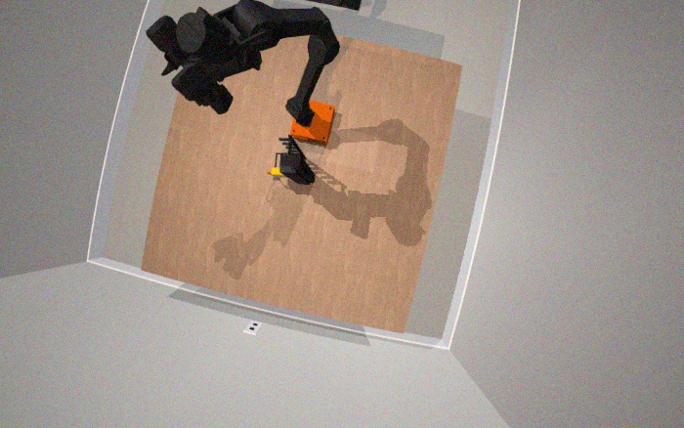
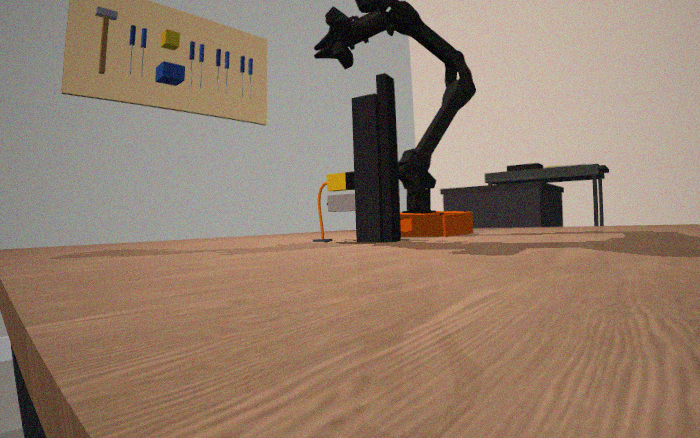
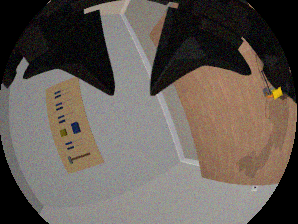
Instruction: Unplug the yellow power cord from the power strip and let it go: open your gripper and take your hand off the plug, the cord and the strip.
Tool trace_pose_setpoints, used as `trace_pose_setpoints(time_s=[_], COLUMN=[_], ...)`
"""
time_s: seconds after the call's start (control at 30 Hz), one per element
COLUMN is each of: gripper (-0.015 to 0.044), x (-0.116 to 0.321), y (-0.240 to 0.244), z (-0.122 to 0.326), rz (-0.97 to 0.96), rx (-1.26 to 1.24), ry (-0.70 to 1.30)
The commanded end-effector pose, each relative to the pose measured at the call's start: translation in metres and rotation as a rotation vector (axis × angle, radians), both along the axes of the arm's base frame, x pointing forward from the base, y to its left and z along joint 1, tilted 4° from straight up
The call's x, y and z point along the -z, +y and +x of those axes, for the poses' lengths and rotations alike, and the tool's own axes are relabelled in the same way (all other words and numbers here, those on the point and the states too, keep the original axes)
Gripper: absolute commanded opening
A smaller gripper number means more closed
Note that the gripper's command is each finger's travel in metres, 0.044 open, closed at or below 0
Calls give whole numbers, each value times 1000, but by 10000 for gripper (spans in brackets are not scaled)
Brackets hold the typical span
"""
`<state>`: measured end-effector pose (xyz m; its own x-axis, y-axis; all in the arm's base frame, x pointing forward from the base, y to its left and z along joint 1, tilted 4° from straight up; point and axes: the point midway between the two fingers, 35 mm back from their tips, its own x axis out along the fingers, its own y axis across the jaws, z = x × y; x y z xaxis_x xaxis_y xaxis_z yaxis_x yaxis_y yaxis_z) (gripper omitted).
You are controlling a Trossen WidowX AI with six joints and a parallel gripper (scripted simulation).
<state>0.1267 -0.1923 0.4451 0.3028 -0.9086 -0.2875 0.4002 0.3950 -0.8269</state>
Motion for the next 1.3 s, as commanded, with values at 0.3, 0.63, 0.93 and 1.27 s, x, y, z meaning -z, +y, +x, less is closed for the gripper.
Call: trace_pose_setpoints(time_s=[0.3, 0.63, 0.93, 1.27], gripper=[160, 160, 160, 160], x=[156, 263, 315, 315], y=[16, 68, 106, 106], z=[115, 142, 139, 139], rz=[753, 1226, 1374, 1374], rx=[110, 576, 981, 981], ry=[-300, -387, -387, -387])
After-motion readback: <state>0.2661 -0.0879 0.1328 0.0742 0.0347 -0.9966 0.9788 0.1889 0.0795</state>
